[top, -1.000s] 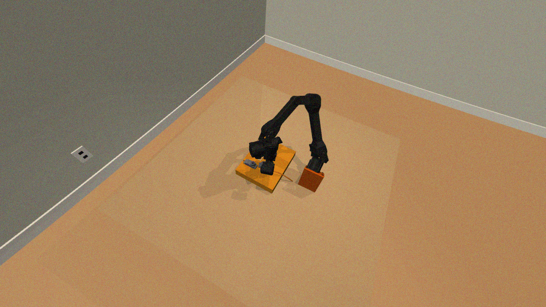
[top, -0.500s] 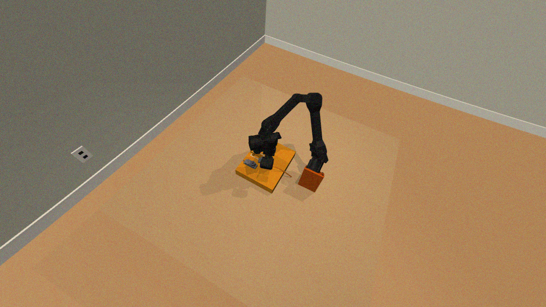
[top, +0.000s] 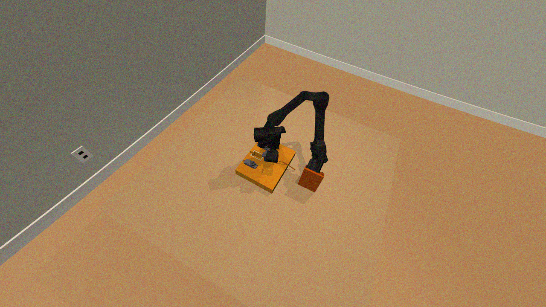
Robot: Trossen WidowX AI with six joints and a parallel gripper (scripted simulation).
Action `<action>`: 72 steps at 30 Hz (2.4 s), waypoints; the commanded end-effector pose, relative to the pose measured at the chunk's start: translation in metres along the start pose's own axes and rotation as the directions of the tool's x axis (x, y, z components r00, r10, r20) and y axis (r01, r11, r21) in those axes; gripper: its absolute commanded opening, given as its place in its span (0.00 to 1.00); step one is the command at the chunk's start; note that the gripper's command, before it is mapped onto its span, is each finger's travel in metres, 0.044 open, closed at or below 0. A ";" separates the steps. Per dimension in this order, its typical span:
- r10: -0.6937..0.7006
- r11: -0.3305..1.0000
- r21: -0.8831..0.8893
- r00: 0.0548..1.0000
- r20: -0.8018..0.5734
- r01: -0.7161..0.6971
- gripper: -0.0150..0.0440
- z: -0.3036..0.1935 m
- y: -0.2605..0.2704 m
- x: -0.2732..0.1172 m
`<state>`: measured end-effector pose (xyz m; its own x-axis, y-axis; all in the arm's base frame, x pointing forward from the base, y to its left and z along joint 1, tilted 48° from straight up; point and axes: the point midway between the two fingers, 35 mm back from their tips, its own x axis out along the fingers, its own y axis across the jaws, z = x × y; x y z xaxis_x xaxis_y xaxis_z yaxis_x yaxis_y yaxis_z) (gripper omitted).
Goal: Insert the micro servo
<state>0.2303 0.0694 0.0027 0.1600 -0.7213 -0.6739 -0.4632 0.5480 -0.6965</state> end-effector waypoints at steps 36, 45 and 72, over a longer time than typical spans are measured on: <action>-0.004 0.265 -0.964 1.000 0.005 0.006 0.25 -0.001 -0.002 -0.001; -0.004 -0.044 -0.999 1.000 0.005 0.005 0.25 -0.001 -0.001 -0.001; -0.004 -0.818 -0.575 1.000 0.005 0.000 0.25 0.000 -0.001 -0.001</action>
<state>0.2302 0.0692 0.0038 0.1624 -0.7203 -0.6744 -0.1990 -0.6933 0.6926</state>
